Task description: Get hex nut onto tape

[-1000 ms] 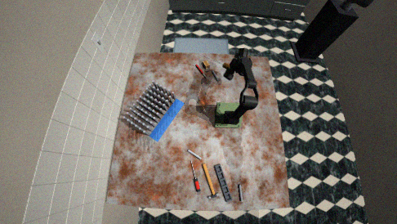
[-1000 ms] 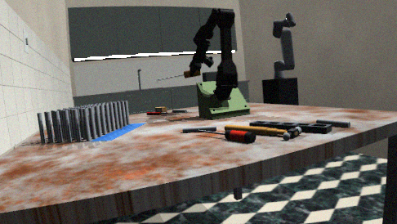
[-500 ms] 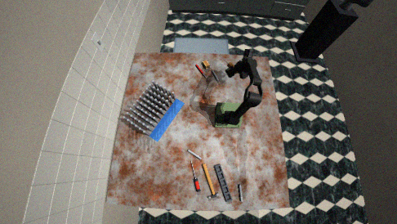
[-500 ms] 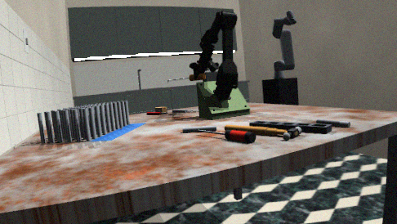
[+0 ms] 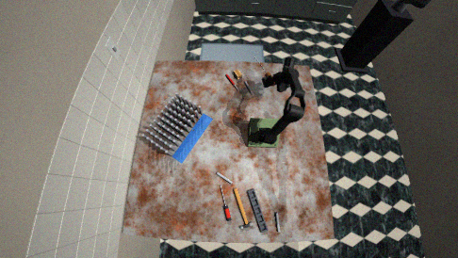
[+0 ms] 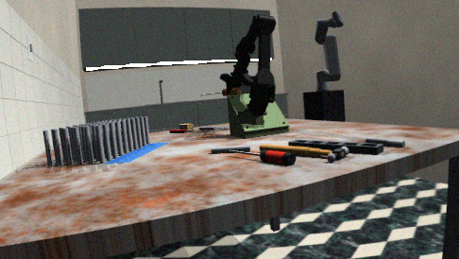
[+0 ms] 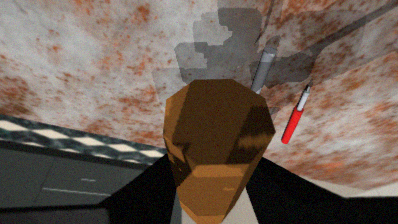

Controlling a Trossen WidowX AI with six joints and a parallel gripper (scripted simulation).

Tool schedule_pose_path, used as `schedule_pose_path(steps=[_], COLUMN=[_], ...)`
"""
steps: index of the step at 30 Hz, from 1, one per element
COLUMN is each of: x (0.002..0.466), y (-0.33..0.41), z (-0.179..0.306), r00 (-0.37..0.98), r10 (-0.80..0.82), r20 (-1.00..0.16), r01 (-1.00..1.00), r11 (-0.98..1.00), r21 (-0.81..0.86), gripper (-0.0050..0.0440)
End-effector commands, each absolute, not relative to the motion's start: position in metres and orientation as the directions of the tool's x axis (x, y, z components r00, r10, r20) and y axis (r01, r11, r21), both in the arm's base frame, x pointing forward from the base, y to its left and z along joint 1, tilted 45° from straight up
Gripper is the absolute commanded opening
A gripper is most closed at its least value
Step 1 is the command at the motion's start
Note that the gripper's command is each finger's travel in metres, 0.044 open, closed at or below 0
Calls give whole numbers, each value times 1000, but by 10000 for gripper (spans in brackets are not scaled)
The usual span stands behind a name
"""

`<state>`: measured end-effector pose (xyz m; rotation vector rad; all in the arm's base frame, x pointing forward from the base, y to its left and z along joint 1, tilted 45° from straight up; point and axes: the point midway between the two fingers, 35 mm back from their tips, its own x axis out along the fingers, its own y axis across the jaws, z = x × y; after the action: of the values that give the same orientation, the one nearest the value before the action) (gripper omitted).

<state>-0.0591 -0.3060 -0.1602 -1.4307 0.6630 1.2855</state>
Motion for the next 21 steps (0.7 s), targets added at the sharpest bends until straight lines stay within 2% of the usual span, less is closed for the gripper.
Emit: schedule_pose_path(steps=[1,21], x=[-62,-64], y=[-316,-296], z=[-160,-186], r00=[257,259], r10=[202,211], r20=[-945,-943], r01=[-900,-899], r11=[-306,-304], r21=[-310,-315], gripper=[-50,-50])
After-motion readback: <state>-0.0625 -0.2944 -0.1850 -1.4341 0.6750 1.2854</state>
